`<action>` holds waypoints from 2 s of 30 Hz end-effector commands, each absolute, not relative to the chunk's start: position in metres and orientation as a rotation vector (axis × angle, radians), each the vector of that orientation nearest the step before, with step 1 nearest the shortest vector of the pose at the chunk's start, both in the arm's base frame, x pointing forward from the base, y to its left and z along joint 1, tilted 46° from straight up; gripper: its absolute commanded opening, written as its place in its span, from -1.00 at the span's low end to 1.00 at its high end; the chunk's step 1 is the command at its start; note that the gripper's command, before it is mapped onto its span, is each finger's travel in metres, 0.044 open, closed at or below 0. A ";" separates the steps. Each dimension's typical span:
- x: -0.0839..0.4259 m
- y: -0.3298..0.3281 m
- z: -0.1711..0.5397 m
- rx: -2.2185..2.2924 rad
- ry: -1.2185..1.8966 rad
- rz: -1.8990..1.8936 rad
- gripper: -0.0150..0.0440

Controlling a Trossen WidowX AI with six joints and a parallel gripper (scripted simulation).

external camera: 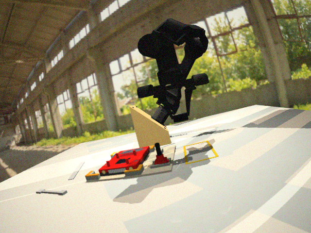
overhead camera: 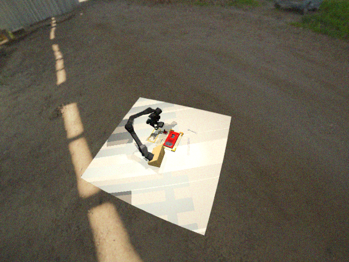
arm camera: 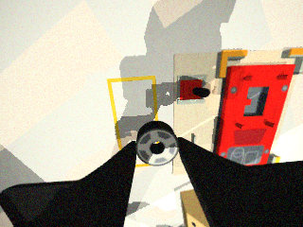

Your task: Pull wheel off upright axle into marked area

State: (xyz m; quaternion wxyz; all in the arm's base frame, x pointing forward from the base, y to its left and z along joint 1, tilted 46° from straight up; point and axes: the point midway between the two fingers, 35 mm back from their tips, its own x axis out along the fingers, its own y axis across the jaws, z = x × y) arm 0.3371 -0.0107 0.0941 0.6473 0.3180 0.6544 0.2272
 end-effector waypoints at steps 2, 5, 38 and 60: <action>0.323 0.004 0.110 0.728 1.489 0.519 -0.49; 0.316 0.011 0.118 0.726 1.489 0.522 -0.49; 0.318 0.088 0.047 0.728 1.486 0.527 -0.49; 0.317 0.043 0.091 0.726 1.487 0.524 0.53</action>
